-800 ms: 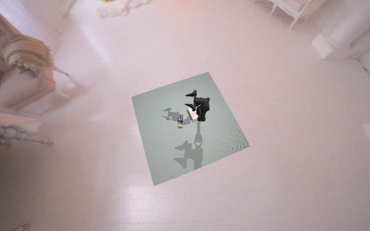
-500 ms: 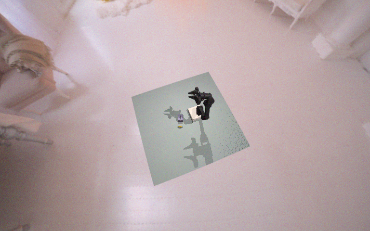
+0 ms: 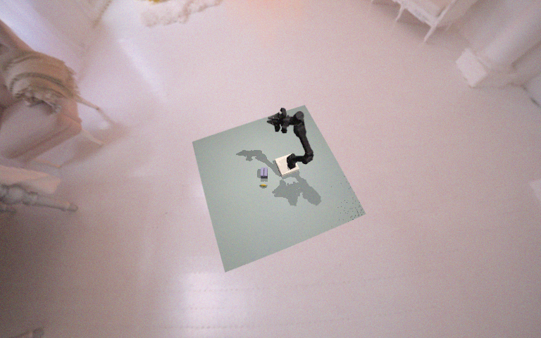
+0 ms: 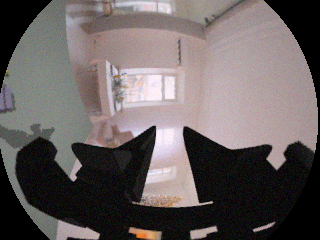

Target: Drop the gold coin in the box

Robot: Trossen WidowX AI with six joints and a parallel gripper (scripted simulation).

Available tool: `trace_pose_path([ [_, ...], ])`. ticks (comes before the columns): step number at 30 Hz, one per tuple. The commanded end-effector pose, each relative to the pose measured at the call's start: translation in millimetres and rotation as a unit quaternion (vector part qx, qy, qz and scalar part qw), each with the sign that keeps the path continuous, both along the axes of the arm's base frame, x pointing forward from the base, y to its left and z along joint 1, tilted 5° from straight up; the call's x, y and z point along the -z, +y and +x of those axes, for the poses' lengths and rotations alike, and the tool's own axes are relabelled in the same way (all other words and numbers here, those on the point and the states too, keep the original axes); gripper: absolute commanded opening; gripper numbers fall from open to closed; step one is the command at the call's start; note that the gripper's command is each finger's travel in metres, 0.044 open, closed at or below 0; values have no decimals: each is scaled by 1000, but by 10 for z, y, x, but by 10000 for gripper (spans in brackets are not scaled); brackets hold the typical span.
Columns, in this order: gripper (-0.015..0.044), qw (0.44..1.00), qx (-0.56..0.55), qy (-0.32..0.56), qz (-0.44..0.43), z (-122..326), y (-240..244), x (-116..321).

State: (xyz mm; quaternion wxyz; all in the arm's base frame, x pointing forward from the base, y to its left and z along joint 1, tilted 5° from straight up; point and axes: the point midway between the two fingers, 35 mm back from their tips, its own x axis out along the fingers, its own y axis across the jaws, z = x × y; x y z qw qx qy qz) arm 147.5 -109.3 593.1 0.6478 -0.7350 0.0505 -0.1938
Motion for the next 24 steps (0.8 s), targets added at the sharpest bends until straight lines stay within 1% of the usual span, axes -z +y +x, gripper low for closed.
trace_pose_path([
  [1, 161, 991, -30, -20, 125, 193, -340, 191],
  [4, 161, 979, -46, -25, 199, 342, -500, 328],
  [7, 161, 949, -63, -26, 307, 570, -676, 567],
  [12, 161, 861, -70, -5, 504, 1092, -857, 1145],
  [16, 161, 771, -49, 29, 634, 1515, -823, 1681],
  [21, 161, 669, 2, 101, 736, 1928, -544, 2436],
  [24, 161, 628, 31, 133, 766, 2051, -375, 2752],
])
